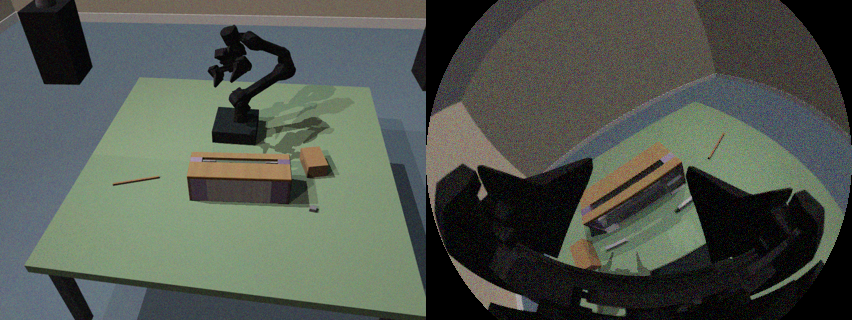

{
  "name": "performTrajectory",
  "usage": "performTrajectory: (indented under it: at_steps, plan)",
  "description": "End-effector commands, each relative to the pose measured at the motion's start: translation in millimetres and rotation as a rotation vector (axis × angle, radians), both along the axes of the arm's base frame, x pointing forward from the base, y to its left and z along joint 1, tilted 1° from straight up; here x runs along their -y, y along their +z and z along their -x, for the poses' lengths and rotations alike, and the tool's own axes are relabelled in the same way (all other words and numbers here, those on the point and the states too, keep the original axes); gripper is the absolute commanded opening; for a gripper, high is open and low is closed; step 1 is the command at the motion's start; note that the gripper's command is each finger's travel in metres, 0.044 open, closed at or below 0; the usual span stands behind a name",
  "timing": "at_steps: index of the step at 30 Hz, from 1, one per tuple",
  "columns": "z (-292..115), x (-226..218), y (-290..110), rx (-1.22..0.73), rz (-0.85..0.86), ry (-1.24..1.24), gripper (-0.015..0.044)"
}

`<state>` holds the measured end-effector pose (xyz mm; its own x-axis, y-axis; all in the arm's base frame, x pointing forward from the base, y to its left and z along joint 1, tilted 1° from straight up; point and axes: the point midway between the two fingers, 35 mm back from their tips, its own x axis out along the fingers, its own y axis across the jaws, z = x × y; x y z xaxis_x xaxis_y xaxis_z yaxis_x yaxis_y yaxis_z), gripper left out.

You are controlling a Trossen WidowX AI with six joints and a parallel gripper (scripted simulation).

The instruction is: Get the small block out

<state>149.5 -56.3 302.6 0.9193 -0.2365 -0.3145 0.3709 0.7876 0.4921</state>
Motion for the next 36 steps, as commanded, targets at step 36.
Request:
performTrajectory:
  at_steps: [36]
  plan:
    - [-178,13,-161,-1.126,-1.056,-0.450,0.0400]
